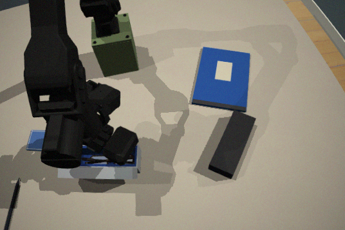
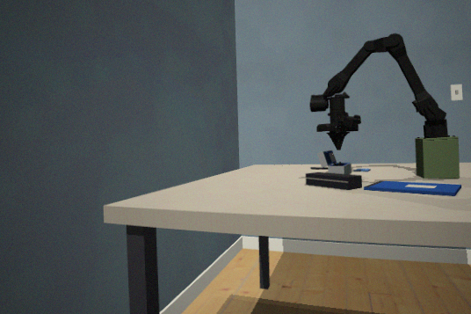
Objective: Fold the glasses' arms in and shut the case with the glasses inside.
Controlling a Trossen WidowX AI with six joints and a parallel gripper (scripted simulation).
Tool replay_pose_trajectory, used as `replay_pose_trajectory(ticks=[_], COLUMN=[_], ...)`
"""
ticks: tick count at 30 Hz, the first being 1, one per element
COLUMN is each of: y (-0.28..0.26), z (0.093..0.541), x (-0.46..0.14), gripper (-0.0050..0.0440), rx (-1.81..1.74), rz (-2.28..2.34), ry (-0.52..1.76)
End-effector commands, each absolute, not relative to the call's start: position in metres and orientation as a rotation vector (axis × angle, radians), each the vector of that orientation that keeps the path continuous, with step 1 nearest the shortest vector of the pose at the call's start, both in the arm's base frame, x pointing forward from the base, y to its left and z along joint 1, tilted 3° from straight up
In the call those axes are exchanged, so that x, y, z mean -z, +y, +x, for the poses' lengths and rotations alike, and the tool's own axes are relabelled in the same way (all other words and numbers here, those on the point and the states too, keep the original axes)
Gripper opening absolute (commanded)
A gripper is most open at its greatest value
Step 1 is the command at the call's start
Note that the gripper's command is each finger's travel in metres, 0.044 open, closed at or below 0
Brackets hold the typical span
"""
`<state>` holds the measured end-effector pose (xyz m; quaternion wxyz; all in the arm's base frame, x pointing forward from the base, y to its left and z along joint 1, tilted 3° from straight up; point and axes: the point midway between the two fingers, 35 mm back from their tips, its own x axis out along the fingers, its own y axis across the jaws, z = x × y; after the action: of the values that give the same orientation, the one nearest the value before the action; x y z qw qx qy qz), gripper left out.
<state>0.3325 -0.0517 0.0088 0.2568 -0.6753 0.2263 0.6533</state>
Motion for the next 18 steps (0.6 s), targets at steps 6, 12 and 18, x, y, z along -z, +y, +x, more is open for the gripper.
replay_pose_trajectory(ticks=[6, 12, 18], y=[-0.0575, -0.0614, -0.064], z=[0.3309, 0.33, 0.3294], x=[-0.0079, -0.0077, -0.0076], gripper=[0.0, 0.0, 0.0], rx=[-1.776, -1.776, -1.776], rz=[-1.832, -1.832, -1.832], ry=[0.609, 0.609, 0.609])
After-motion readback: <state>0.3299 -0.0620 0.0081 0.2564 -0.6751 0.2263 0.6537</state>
